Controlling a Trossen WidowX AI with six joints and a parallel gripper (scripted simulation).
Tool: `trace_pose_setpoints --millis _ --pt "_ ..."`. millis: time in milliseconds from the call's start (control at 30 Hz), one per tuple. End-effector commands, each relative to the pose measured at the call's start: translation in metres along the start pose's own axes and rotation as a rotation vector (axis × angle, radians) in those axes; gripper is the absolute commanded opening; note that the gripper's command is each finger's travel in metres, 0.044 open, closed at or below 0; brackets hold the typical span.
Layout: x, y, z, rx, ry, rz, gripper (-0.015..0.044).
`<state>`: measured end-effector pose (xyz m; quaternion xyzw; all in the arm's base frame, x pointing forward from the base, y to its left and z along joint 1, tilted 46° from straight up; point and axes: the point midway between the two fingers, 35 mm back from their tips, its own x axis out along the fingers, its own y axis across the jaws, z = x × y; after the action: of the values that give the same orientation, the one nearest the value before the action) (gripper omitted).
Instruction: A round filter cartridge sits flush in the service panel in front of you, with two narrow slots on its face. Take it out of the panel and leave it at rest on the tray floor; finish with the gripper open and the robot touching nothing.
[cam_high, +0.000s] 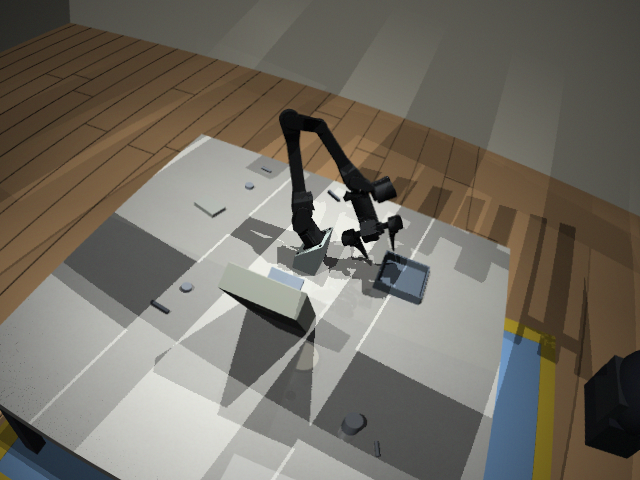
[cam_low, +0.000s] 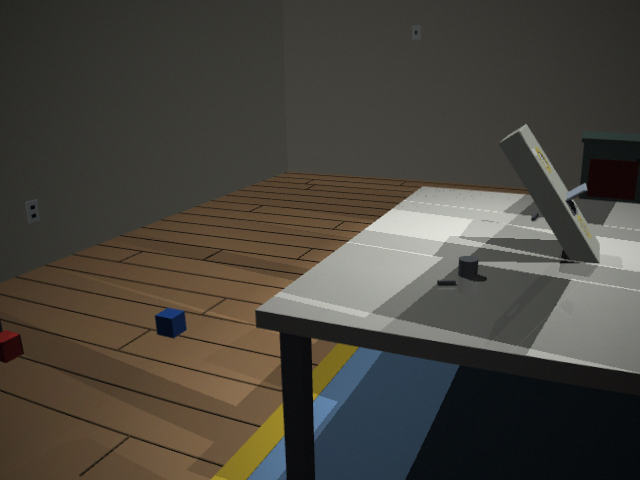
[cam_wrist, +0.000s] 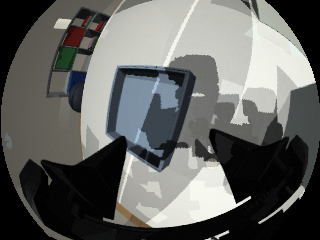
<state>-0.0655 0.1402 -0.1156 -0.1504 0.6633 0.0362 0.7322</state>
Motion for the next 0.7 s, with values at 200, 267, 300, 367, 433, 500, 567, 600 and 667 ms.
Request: trace_pose_setpoints --millis 200,267,300,367,433,500,567,600,667 --pt "-0.026 0.037 0.059 -0.093 -0.144 0.086 0.0216" --pt "-0.036 0.045 0.085 -0.121 -0.207 0.096 0.0164" --pt "-0.042 0.047 0.098 -0.135 -0.240 0.096 0.0137" --pt "-0.054 0.050 0.126 -0.159 -0.310 0.084 0.0106" --pt "-0.066 0.049 0.154 -0.180 -0.379 0.059 0.0106" --pt "-0.079 0.044 0.183 -0.199 -0.445 0.020 0.0106" --pt "-0.092 0.034 0.211 -0.216 -0.507 -0.033 0.0106" --pt "-0.099 0.028 0.225 -0.224 -0.535 -0.064 0.0106" --pt "-0.113 0.014 0.251 -0.237 -0.585 -0.135 0.0106"
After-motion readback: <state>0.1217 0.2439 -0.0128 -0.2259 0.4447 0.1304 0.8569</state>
